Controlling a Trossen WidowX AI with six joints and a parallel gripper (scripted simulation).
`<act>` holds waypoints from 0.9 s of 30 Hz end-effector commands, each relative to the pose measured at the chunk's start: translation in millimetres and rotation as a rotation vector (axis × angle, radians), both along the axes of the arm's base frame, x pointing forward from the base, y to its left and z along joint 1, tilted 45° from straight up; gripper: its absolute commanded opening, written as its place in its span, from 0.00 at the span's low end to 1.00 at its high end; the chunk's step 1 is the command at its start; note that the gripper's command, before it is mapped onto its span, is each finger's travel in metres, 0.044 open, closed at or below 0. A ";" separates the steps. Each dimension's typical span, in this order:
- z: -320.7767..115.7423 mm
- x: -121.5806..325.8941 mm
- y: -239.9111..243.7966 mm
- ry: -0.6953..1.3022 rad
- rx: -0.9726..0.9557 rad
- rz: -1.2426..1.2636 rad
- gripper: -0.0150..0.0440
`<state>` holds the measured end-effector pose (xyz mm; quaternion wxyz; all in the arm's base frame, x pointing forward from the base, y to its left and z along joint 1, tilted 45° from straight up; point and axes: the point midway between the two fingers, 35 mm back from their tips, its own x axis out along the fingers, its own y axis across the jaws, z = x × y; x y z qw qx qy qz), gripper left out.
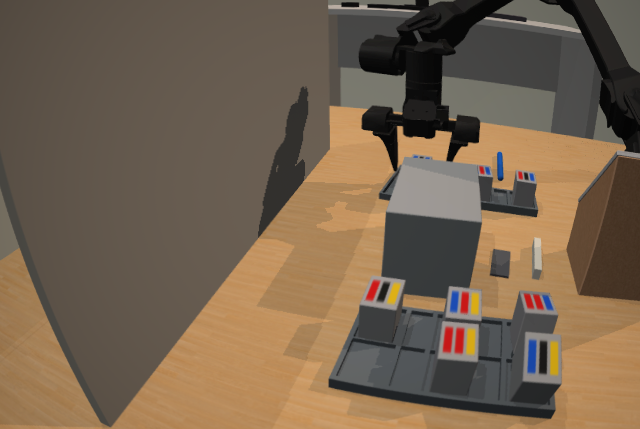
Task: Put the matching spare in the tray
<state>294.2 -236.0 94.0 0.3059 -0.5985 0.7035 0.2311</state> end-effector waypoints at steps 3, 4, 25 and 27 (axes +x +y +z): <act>41.8 11.9 44.3 -0.006 0.009 0.006 1.00; 54.7 12.2 57.6 -0.004 0.010 0.008 1.00; 68.5 9.3 74.5 0.011 0.015 0.013 1.00; 68.5 9.3 74.5 0.011 0.015 0.013 1.00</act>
